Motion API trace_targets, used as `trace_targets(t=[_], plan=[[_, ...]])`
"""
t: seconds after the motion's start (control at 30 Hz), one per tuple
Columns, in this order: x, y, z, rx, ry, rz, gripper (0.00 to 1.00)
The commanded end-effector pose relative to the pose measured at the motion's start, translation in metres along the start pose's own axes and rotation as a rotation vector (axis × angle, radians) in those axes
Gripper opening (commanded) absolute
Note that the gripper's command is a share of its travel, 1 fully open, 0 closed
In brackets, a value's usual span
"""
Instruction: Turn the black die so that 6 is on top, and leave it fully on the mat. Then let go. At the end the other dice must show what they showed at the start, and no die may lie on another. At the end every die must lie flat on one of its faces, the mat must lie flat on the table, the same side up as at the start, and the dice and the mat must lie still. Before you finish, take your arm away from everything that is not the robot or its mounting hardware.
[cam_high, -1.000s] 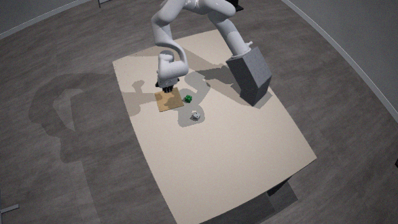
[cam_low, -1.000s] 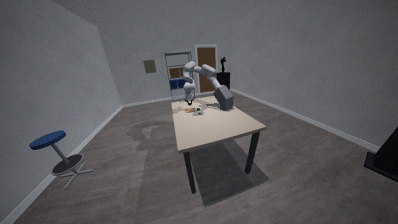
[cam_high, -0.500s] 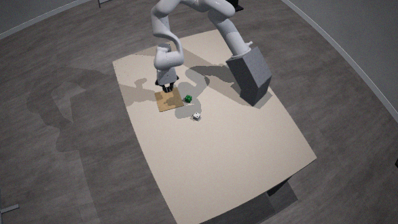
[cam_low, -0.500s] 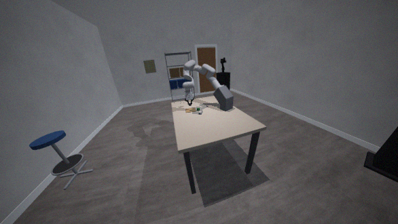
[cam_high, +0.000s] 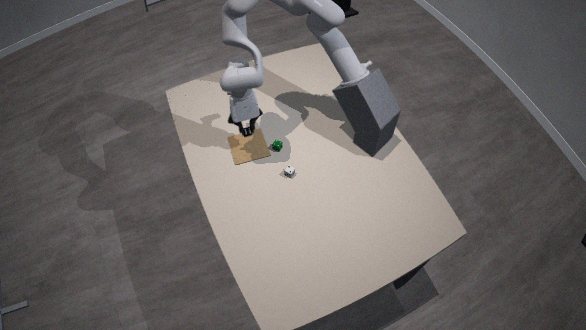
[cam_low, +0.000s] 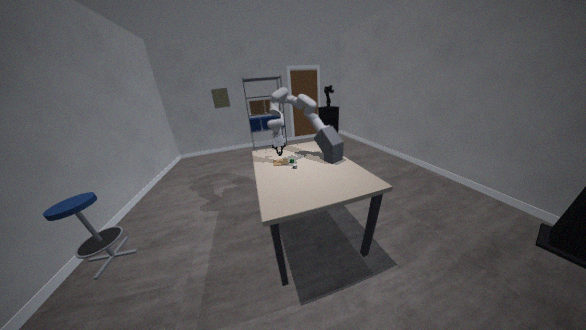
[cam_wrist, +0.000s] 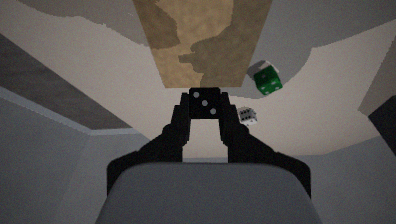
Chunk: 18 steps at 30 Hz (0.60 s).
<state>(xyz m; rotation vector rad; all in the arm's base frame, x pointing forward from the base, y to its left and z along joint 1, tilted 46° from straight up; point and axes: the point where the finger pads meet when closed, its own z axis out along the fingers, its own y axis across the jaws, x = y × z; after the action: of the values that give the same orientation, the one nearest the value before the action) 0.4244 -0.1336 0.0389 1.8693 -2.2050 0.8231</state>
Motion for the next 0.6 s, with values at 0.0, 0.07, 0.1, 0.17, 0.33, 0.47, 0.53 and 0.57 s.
trace_targets(t=[0.0, 0.07, 0.1, 0.17, 0.33, 0.47, 0.53, 0.57], plan=[[0.0014, 0.0025, 0.0004, -0.015, -0.024, -0.001, 0.27], [0.0023, 0.005, 0.0012, -0.025, -0.044, -0.003, 0.27], [0.0027, 0.0062, 0.0015, -0.03, -0.056, -0.003, 0.27], [0.0032, 0.0083, 0.0021, -0.039, -0.083, -0.004, 0.27], [0.0035, 0.0096, 0.0024, -0.043, -0.144, -0.005, 0.27], [0.0033, 0.0076, 0.0019, -0.034, -0.187, -0.004, 0.27], [0.0034, 0.0053, 0.0012, -0.024, -0.21, -0.003, 0.27], [0.0035, 0.004, 0.0009, -0.019, -0.22, -0.002, 0.27]])
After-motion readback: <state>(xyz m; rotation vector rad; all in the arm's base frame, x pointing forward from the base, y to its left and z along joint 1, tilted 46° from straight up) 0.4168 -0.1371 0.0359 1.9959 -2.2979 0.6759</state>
